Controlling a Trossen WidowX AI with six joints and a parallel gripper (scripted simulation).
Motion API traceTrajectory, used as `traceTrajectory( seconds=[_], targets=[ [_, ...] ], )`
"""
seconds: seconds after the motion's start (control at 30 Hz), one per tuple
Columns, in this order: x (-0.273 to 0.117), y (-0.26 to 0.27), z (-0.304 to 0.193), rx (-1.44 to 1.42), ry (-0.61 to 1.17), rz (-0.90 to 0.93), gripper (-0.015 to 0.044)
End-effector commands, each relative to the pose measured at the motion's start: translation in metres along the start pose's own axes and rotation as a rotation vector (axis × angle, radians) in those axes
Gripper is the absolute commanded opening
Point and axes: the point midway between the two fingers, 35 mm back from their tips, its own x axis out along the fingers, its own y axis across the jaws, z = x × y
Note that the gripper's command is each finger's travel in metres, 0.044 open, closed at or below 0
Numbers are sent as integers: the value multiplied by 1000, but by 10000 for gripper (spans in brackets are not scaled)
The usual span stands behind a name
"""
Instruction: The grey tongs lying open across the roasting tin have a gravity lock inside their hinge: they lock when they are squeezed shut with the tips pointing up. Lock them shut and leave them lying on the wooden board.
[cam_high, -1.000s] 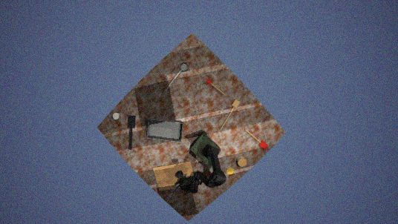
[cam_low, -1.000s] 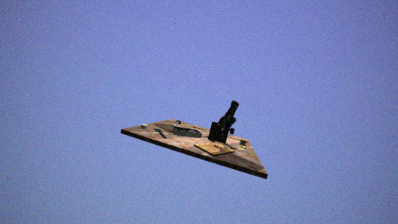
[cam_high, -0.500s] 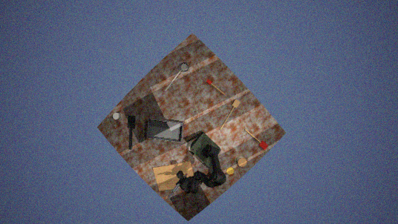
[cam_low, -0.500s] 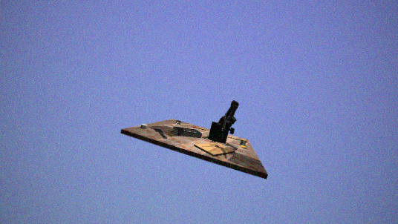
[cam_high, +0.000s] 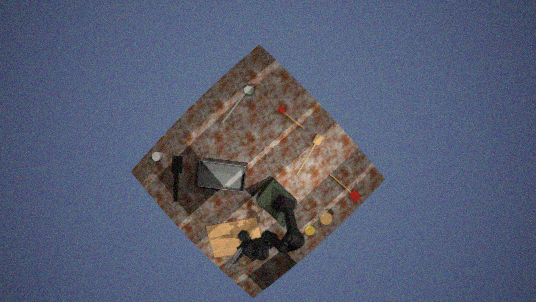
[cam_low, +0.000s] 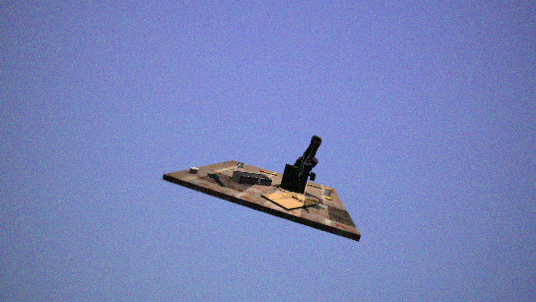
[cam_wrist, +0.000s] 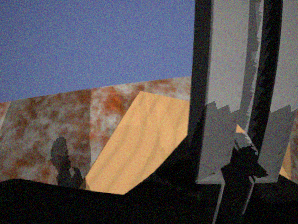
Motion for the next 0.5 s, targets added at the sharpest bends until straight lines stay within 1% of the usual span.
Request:
traceTrajectory(
  seconds=[0.0, 0.47],
  targets=[
    [3, 1, 1, 3, 6, -6, -150],
    [36, 9, -5, -30, 212, -32, -150]
  ],
)
